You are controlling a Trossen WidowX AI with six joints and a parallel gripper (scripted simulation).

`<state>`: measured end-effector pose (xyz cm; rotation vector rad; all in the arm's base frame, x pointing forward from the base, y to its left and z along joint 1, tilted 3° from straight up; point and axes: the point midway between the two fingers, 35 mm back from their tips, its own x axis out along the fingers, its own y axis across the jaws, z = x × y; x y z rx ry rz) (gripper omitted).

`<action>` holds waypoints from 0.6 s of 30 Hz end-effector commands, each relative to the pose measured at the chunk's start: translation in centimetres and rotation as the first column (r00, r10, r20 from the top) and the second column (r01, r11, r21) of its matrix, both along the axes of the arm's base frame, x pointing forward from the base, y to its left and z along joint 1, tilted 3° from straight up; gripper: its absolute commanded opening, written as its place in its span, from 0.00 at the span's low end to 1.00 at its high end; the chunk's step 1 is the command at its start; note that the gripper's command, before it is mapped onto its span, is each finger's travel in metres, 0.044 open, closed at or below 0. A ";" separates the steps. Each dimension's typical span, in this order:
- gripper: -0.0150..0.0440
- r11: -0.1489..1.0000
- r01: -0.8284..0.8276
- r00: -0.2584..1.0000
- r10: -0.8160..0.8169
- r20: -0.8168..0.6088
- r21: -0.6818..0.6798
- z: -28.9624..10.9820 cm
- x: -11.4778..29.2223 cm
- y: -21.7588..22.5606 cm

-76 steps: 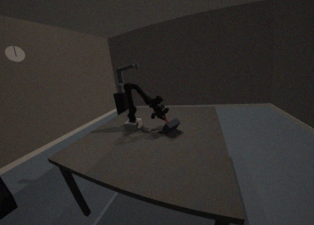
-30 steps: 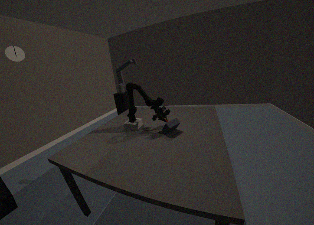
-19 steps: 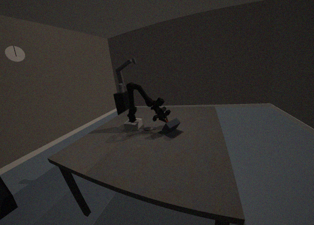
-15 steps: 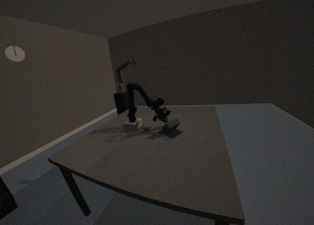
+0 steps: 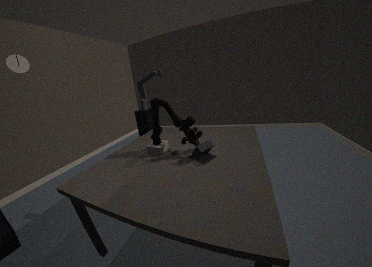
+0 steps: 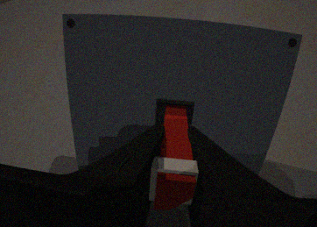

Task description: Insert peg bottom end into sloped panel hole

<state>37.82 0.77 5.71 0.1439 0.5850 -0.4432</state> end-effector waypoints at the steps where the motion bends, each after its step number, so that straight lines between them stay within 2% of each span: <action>1: 0.25 1.000 -0.006 1.000 0.006 0.006 -0.001 0.3 0.3 0.1; 9: 0.25 1.000 0.000 1.000 0.000 0.000 0.000 0.0 0.0 0.0; 18: 0.65 1.000 0.000 1.000 0.000 0.000 0.000 0.0 0.0 0.0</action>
